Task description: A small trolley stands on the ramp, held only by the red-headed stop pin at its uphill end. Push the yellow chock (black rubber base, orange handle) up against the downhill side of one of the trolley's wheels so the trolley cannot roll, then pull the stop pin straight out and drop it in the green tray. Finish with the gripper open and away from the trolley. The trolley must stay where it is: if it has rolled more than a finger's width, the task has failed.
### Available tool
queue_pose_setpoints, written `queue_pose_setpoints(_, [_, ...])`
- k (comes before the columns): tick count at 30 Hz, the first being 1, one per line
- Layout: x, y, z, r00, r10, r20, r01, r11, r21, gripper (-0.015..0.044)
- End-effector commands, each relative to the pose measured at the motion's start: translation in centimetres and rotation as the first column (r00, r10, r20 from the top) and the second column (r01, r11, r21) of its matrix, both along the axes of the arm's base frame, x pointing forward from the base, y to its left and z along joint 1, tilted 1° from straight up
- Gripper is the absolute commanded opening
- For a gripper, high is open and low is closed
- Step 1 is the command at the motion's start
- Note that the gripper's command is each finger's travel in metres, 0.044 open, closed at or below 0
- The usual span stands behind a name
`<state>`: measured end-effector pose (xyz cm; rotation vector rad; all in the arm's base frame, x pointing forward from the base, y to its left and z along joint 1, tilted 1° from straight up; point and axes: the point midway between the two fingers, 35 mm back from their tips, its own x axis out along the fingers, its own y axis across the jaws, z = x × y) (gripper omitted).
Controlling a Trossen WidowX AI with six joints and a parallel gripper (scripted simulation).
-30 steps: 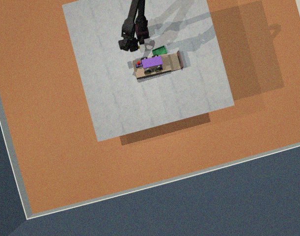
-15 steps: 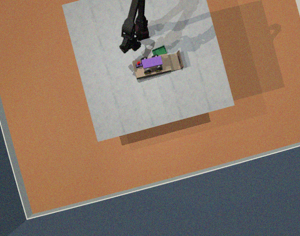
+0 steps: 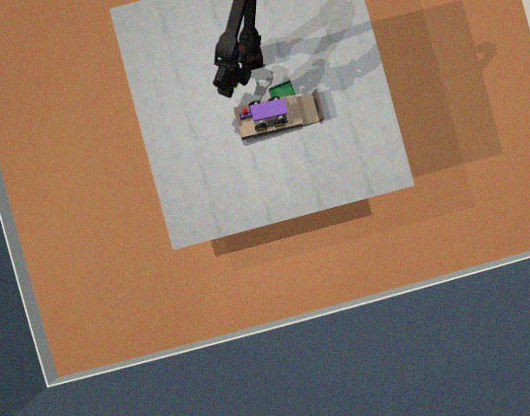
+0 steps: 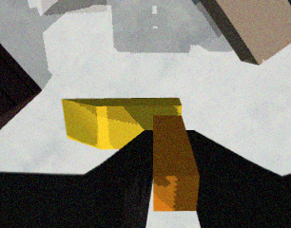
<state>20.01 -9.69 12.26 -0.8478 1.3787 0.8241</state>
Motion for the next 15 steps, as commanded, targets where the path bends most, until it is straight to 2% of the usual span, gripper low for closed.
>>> queue_pose_setpoints(1, [0.00,0.05,0.01,0.989,0.146,0.000,-0.146,0.989,0.000,0.0000])
queue_pose_setpoints(8, [0.00,0.05,0.01,0.927,0.374,-0.002,-0.374,0.927,-0.006,0.0000])
queue_pose_setpoints(15, [0.00,0.05,0.00,0.817,0.576,-0.004,-0.576,0.817,-0.011,0.0000])
